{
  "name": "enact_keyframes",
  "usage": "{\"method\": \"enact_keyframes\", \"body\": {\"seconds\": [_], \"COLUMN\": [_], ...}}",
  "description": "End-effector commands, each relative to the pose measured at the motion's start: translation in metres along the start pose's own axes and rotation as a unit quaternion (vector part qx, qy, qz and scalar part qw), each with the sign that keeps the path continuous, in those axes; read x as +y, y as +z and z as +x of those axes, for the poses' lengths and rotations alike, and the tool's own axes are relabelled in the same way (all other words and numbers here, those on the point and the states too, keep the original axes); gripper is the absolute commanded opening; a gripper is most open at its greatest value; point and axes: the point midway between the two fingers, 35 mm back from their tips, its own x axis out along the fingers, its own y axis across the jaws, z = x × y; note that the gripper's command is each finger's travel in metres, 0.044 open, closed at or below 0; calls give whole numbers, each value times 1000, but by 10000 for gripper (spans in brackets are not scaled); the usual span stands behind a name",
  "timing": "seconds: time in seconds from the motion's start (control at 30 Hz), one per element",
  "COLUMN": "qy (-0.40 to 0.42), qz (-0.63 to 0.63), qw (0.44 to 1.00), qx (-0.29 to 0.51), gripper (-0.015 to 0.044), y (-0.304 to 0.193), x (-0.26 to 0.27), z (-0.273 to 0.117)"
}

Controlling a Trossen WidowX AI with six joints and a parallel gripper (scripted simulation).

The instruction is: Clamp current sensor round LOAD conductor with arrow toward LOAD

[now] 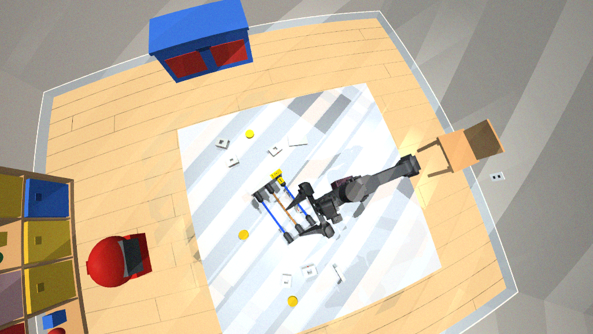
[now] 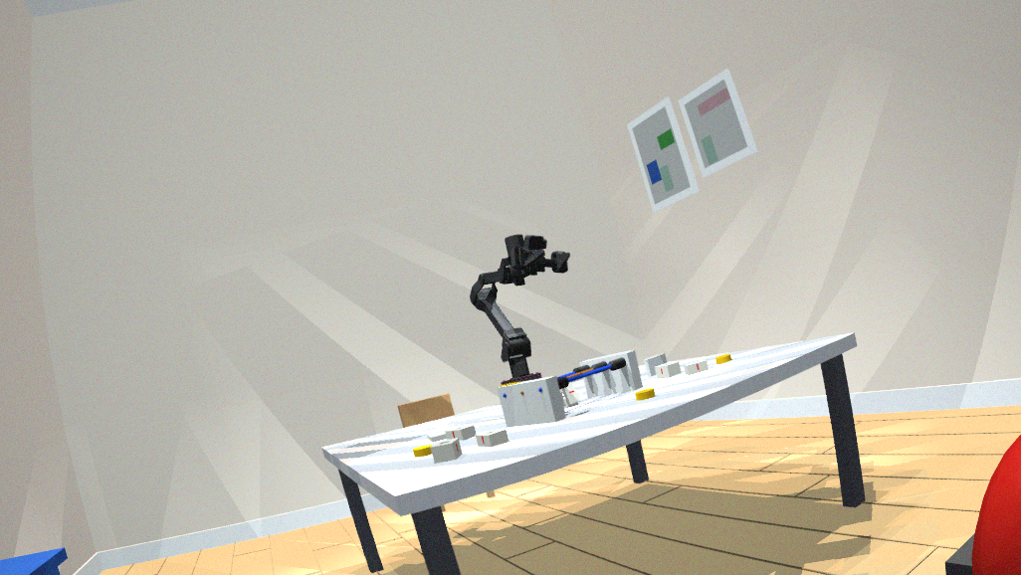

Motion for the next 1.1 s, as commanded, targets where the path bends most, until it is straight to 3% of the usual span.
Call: {"method": "enact_keyframes", "body": {"seconds": [0.0,0.33,0.53,0.73,0.9,1.07], "qy": [-140,-163,-216,-338,-466,-580], "qz": [67,86,340,573,694,740], "qw": [988,983,909,719,499,271], "qx": [-12,-12,108,200,228,204], "gripper": [440,440,440,440,440,440], "y": [-9,-12,-50,-104,-151,-181], "x": [-65,-77,-110,-143,-164,-178], "z": [-12,-15,18,31,24,10]}}
